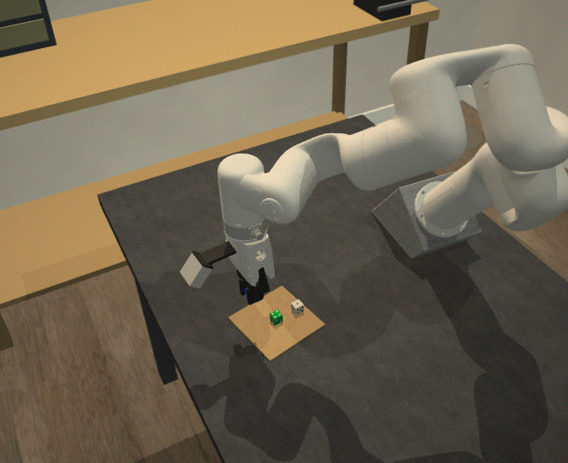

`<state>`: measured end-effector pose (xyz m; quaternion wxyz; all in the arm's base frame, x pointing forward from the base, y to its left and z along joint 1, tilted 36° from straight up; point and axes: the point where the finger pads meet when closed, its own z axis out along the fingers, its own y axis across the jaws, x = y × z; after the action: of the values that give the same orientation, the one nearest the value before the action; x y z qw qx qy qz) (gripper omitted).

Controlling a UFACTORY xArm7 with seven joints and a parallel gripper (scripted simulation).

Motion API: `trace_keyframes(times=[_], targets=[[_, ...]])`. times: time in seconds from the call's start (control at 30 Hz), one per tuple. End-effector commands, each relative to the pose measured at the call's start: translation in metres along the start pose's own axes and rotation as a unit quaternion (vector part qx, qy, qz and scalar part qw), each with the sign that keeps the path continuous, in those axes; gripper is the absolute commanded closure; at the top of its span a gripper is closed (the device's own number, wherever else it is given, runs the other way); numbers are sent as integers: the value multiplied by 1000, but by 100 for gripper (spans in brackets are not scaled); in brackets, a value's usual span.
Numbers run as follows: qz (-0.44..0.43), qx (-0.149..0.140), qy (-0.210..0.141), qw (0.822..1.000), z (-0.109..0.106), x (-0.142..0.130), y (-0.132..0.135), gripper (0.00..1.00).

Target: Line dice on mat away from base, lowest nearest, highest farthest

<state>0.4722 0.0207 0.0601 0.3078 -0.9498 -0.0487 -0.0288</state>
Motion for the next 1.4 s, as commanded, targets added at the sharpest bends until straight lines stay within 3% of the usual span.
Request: trace_keyframes(times=[0.0, 0.43, 0.87, 1.37], targets=[[0, -1, 2, 1000, -1, 2, 0, 85], [0, -1, 2, 1000, 32, 2, 1, 85], [0, -1, 2, 1000, 87, 3, 1, 85], [0, -1, 2, 1000, 94, 3, 1, 85]])
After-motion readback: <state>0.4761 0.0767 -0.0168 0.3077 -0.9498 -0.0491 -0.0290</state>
